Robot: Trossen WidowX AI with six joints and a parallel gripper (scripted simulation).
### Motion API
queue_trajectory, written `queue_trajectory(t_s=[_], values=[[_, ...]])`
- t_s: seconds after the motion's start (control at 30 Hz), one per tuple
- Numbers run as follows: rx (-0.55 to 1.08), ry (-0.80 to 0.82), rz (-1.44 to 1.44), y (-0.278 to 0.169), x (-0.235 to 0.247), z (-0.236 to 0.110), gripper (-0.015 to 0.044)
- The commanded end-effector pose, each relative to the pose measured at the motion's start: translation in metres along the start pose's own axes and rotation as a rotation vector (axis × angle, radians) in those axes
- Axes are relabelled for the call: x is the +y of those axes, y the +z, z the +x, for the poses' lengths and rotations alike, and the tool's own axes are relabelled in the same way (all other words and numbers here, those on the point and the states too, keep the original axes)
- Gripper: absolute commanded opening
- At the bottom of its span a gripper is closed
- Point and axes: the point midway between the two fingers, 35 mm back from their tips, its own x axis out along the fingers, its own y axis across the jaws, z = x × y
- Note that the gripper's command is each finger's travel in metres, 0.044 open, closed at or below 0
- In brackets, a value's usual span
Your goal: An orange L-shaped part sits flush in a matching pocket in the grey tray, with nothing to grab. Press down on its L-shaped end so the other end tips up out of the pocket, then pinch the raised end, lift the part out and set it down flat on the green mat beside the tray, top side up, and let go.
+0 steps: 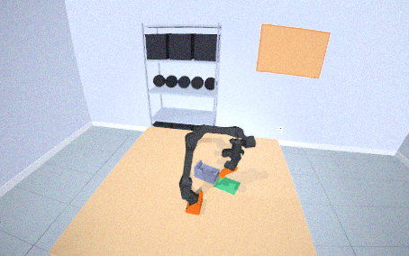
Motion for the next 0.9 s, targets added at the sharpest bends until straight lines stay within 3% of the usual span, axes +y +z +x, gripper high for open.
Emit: queue_trajectory(t_s=[0.0,0.87], values=[[0.008,-0.002,-0.007,-0.002,-0.002,0.001,0.0000],[0.008,-0.003,-0.008,-0.002,-0.002,0.042,0.0000]])
